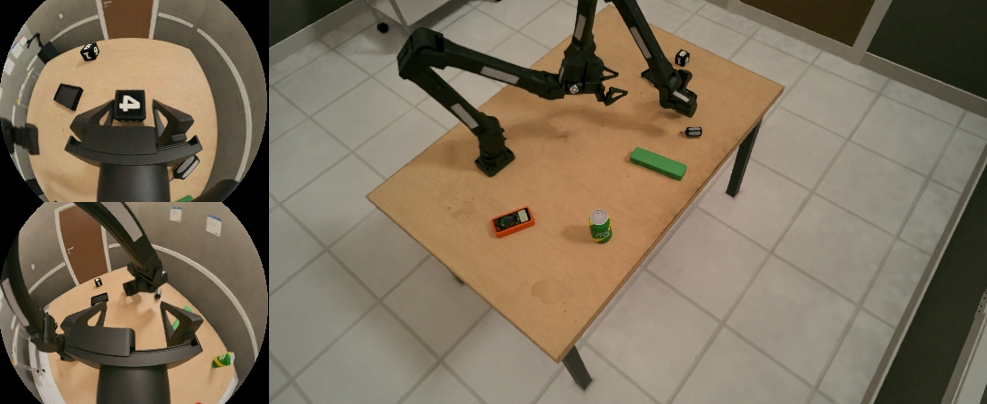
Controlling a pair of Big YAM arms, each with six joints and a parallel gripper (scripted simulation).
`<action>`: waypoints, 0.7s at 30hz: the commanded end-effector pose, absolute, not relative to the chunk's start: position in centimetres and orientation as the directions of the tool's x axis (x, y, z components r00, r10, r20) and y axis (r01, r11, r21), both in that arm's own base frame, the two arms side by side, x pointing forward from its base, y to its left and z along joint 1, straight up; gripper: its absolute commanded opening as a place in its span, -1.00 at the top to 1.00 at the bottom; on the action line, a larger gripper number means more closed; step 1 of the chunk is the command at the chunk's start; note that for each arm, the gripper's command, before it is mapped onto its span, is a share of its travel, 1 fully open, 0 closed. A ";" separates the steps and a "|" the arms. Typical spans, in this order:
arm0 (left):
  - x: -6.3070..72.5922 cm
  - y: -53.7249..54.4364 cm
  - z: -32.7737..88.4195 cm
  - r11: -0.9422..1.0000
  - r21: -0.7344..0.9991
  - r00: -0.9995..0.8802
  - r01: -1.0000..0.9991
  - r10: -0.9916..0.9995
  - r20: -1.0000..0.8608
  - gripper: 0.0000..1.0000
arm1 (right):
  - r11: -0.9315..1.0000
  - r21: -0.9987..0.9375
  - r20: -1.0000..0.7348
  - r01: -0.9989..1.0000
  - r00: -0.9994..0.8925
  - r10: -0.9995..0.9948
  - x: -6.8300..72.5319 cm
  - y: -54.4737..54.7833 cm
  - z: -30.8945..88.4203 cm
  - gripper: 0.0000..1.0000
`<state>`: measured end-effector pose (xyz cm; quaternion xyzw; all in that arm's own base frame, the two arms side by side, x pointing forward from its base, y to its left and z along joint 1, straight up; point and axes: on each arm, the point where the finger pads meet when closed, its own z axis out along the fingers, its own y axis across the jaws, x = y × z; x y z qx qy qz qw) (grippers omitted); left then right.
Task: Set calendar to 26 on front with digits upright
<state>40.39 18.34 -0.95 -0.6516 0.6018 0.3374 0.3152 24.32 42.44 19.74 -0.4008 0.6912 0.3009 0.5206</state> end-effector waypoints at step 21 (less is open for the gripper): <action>40.8 18.3 -1.1 -0.069 -0.009 0.047 -0.998 -0.571 -0.820 0.08 | 0.495 0.000 -0.963 -0.869 -0.133 -0.234 24.3 42.7 20.2 -1.00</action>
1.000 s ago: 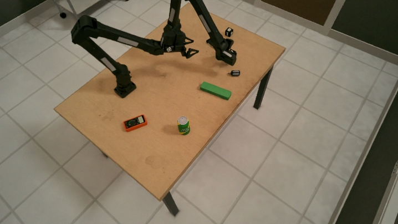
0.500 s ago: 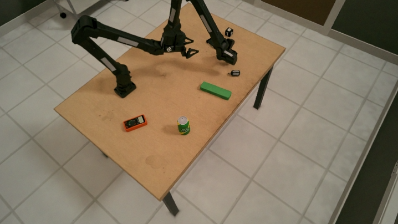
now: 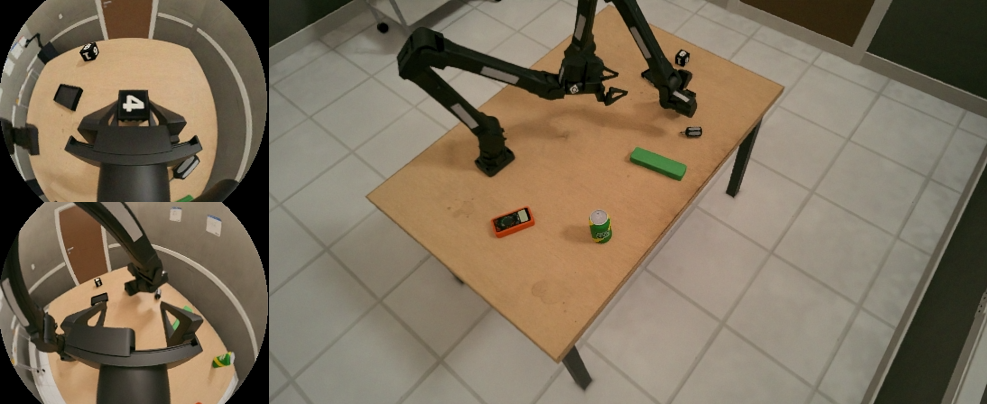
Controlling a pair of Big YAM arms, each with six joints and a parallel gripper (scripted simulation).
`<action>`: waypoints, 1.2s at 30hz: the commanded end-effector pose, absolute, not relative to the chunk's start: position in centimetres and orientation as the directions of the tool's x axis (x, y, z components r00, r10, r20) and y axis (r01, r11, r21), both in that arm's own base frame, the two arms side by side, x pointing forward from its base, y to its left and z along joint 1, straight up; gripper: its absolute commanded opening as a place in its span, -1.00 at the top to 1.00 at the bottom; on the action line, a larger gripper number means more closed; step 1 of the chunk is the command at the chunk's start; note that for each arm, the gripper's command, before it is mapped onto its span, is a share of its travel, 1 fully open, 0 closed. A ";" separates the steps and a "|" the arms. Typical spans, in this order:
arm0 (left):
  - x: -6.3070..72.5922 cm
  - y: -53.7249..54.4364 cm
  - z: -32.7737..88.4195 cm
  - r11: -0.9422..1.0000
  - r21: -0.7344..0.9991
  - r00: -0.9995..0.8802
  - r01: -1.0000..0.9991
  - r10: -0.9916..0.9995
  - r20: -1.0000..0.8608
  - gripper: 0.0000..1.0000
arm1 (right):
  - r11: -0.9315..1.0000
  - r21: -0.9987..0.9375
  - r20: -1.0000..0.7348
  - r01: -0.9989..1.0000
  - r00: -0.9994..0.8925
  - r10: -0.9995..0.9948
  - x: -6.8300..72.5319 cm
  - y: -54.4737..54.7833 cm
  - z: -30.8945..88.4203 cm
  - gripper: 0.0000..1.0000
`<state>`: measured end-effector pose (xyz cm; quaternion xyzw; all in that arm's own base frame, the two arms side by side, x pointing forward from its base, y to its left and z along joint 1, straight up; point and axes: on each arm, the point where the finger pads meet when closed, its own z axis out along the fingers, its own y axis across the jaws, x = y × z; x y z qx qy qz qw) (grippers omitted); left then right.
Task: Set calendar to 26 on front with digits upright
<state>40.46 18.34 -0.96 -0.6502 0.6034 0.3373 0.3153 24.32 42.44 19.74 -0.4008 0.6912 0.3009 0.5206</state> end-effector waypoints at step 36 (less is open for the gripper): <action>40.4 17.2 -0.6 -0.067 -0.014 0.050 -0.998 -0.571 -0.819 0.20 | 0.495 0.000 -0.963 -0.869 -0.133 -0.234 24.3 42.7 20.2 -1.00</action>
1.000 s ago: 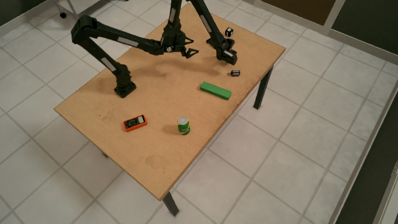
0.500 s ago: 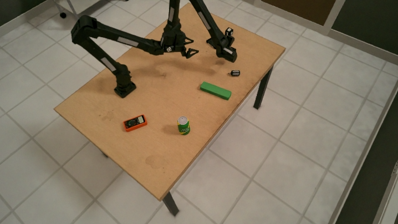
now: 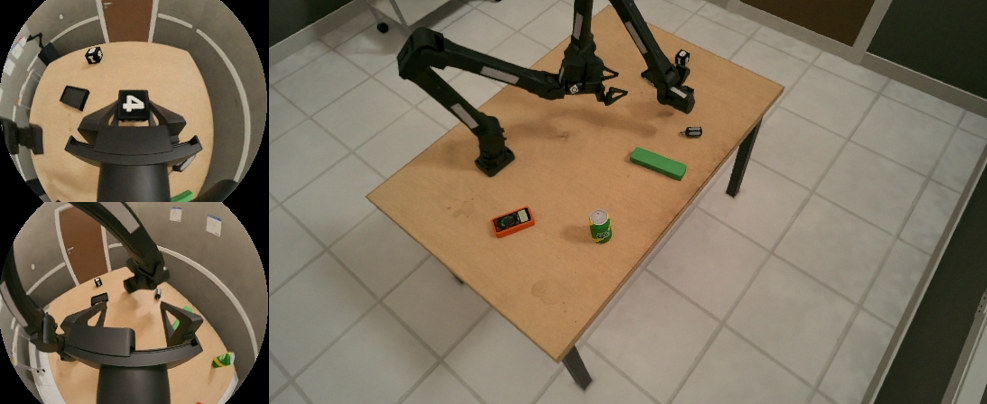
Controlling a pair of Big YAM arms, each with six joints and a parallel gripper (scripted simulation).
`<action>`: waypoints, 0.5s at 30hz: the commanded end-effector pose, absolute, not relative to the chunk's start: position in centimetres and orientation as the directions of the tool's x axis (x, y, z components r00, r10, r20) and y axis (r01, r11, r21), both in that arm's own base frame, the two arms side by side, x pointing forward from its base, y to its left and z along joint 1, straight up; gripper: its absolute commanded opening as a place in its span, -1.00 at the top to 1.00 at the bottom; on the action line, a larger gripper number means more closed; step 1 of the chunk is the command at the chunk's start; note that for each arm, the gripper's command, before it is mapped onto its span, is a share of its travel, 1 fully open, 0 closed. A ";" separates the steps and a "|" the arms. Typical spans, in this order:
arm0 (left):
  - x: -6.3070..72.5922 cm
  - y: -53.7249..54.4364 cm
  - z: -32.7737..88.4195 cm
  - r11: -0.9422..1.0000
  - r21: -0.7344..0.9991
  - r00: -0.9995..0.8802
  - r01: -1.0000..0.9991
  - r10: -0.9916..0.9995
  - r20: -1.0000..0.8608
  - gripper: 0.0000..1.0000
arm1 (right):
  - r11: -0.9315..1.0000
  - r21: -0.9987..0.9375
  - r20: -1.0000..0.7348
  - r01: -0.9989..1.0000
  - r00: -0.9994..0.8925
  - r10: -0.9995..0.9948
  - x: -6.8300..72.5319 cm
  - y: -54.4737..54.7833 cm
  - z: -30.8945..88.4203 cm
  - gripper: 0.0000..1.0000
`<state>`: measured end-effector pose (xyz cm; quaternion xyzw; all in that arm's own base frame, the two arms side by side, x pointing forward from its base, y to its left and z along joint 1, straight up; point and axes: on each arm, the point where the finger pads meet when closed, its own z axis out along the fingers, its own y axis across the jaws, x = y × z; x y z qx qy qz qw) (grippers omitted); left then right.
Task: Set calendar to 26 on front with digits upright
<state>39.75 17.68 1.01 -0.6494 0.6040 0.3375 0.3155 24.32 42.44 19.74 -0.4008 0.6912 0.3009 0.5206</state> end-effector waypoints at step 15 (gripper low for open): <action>42.2 19.2 2.4 0.219 0.369 -0.425 -0.903 -0.577 -0.698 0.20 | 0.495 0.000 -0.963 -0.869 -0.133 -0.234 24.3 42.7 20.2 -1.00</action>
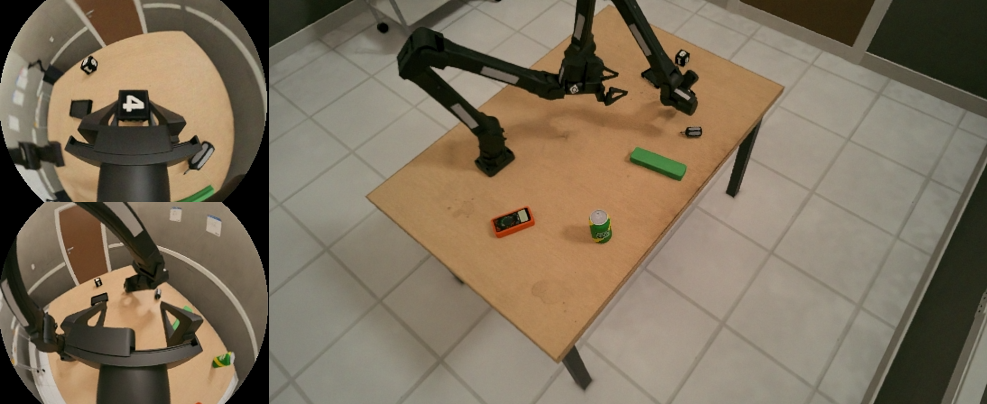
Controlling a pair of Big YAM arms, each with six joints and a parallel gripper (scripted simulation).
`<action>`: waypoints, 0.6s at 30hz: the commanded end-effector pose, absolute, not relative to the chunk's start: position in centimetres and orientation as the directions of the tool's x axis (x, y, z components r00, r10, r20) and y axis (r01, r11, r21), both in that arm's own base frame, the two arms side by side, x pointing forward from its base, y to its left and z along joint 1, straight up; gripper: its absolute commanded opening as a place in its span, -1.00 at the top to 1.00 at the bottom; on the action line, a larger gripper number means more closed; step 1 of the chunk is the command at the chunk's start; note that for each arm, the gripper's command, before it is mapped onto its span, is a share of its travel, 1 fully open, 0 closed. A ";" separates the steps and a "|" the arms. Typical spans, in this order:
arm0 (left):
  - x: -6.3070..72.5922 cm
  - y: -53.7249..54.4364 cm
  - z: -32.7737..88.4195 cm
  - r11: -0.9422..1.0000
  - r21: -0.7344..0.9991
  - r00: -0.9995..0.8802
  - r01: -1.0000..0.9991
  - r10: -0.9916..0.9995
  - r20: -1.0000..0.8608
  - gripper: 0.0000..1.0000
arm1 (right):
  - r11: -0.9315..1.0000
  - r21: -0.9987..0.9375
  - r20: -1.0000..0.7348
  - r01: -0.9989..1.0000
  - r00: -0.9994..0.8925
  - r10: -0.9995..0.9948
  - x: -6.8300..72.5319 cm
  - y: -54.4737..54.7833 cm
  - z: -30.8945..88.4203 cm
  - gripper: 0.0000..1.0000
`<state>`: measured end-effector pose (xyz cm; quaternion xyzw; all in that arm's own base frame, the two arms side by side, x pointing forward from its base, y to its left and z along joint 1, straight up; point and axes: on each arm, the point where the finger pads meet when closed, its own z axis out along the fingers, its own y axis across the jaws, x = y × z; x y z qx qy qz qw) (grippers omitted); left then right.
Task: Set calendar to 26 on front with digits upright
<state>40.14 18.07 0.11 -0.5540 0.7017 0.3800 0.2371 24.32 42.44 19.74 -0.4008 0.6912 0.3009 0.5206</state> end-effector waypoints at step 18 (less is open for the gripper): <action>43.1 20.4 3.8 0.585 0.676 -0.889 -0.448 -0.369 -0.271 0.20 | 0.495 0.000 -0.963 -0.869 -0.133 -0.234 24.3 42.7 20.2 -1.00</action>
